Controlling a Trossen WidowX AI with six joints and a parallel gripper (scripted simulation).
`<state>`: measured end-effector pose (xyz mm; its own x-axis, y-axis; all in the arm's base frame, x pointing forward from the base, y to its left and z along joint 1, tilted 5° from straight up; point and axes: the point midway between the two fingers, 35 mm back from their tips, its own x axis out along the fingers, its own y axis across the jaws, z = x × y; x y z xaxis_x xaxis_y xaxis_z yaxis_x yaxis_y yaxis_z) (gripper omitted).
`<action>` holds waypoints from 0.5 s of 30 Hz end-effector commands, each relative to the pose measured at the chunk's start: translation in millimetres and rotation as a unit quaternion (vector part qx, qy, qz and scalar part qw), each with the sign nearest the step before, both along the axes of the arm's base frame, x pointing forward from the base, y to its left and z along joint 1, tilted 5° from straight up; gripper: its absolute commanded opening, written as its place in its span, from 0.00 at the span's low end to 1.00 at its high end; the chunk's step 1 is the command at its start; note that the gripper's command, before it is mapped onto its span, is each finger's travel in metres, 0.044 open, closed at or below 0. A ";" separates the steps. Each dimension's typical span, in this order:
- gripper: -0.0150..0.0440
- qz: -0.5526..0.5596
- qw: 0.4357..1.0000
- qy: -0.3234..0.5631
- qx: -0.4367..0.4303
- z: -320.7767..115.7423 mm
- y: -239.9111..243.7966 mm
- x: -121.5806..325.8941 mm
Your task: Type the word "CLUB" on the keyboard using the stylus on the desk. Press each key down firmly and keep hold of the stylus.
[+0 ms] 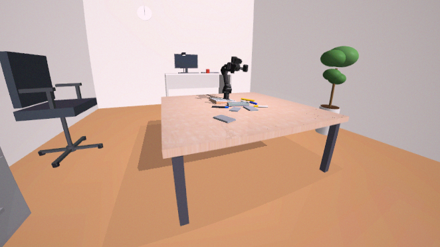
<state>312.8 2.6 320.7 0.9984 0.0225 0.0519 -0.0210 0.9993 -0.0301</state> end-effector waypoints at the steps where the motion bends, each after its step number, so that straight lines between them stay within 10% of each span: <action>1: 0.96 0.002 1.000 0.006 0.002 -2.4 0.9 1.4; 15: 0.33 0.046 0.848 0.523 0.073 -197.1 75.5 8.8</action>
<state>338.5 58.8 166.8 0.7191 0.1604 -0.6762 -0.0773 0.9854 0.1515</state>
